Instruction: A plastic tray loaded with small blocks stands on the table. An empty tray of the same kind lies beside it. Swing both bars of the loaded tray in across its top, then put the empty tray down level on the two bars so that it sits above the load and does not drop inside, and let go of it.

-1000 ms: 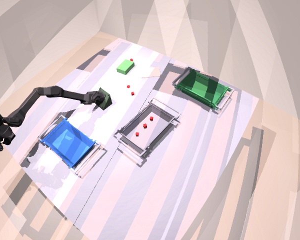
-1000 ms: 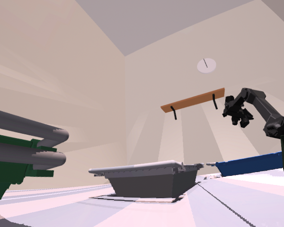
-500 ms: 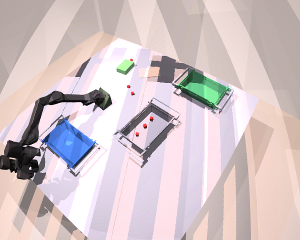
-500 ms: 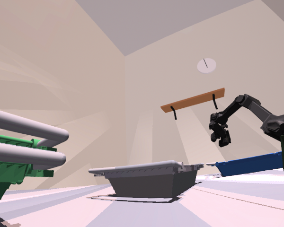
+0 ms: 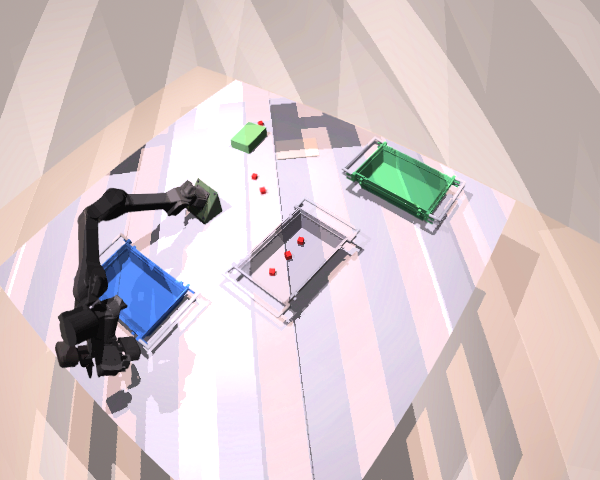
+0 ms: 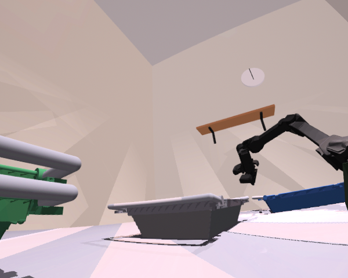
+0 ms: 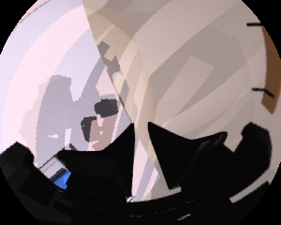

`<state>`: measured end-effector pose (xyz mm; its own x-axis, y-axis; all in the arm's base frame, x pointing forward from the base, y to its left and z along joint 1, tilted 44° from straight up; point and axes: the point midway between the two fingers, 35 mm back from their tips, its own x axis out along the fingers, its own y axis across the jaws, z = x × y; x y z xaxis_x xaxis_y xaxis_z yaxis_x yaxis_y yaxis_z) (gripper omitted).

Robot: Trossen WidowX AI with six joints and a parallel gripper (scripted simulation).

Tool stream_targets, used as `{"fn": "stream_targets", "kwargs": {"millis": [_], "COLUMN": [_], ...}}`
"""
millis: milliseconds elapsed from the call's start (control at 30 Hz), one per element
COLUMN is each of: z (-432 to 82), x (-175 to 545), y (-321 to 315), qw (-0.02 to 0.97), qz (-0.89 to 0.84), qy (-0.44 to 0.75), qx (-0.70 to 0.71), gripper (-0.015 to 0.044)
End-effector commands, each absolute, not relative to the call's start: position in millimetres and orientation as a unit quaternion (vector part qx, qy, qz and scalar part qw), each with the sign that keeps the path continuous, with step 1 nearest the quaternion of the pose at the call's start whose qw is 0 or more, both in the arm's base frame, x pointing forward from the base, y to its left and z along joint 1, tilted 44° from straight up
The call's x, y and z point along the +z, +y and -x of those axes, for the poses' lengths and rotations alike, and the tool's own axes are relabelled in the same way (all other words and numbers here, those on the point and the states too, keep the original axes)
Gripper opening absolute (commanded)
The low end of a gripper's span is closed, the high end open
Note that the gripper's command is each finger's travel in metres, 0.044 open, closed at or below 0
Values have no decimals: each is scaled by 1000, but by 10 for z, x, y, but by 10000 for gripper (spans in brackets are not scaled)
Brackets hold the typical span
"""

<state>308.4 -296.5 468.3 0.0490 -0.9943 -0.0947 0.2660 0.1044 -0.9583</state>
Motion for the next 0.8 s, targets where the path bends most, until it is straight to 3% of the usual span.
{"fn": "stream_targets", "kwargs": {"millis": [0,367,767], "z": [-3544,-4174,-3797], "x": [4133,2749,1552], "y": [-2734,-1644,-312], "qw": [639,710,660], "qz": [406,348,288], "qy": [460,525,650], "qx": [-464,-316,-242], "gripper": [88,88,88]}}
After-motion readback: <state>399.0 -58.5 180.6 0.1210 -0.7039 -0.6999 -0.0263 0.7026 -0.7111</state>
